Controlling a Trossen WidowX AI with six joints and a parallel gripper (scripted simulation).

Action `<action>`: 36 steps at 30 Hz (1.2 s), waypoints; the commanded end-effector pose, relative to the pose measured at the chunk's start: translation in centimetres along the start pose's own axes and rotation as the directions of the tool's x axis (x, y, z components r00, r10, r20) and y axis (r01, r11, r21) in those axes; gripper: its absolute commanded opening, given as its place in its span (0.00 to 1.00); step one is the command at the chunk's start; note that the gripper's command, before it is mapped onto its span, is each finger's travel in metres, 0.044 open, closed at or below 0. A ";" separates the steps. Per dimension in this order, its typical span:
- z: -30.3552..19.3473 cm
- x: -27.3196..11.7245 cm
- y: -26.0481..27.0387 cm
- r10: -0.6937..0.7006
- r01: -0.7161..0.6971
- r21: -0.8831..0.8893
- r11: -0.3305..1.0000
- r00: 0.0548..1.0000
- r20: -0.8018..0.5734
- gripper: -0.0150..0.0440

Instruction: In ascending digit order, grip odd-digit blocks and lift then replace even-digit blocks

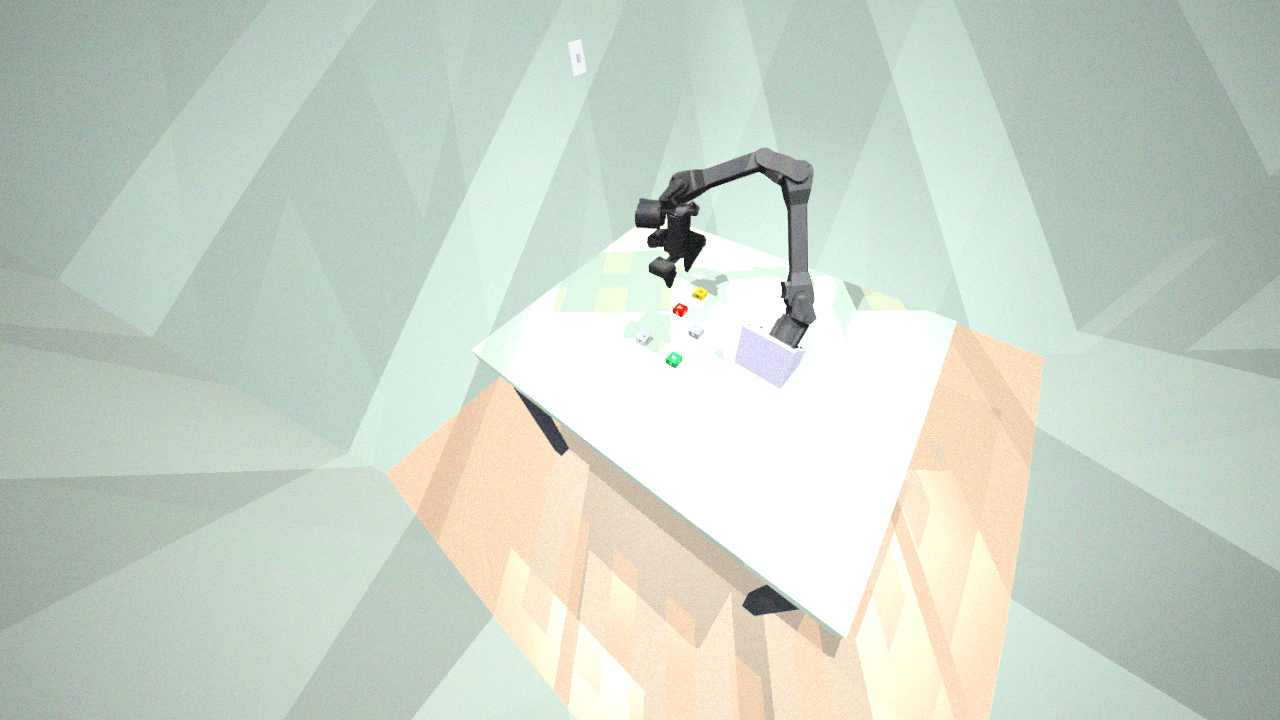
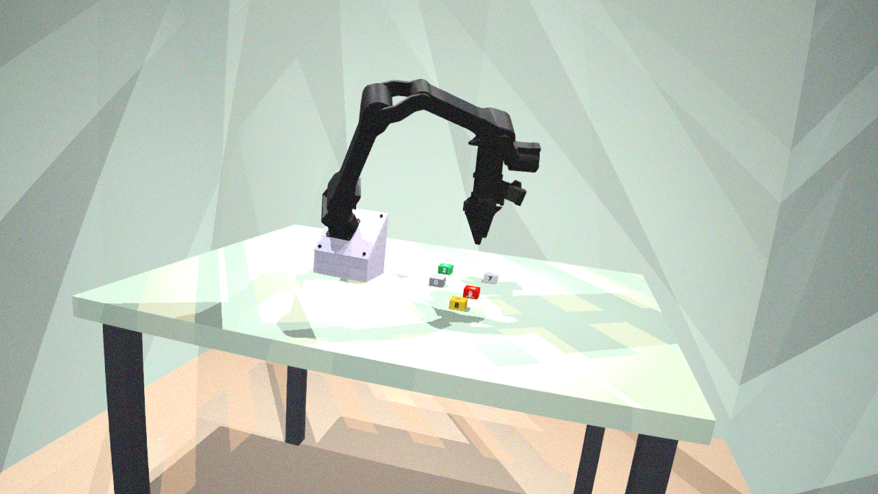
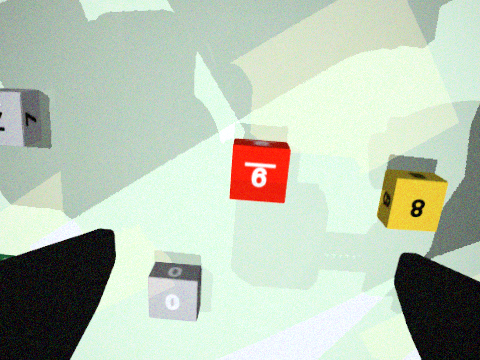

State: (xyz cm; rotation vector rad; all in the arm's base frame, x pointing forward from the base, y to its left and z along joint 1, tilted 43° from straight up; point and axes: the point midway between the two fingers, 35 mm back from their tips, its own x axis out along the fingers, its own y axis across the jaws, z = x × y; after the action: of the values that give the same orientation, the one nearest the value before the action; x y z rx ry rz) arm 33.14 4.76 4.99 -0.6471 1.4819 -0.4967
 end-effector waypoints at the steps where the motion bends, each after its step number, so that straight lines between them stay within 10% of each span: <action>1: -2.6 -0.2 1.9 0.003 -0.003 -0.008 1.000 1.000 -0.001 0.93; 8: -9.7 0.1 5.1 -0.001 0.001 -0.009 1.000 1.000 -0.005 0.93; 36: -9.7 9.5 5.0 -0.004 0.004 -0.009 1.000 1.000 -0.004 0.93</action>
State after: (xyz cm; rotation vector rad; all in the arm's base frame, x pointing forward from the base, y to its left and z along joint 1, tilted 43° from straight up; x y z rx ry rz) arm 23.75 1.82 -4.65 -0.6427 1.4800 -0.4923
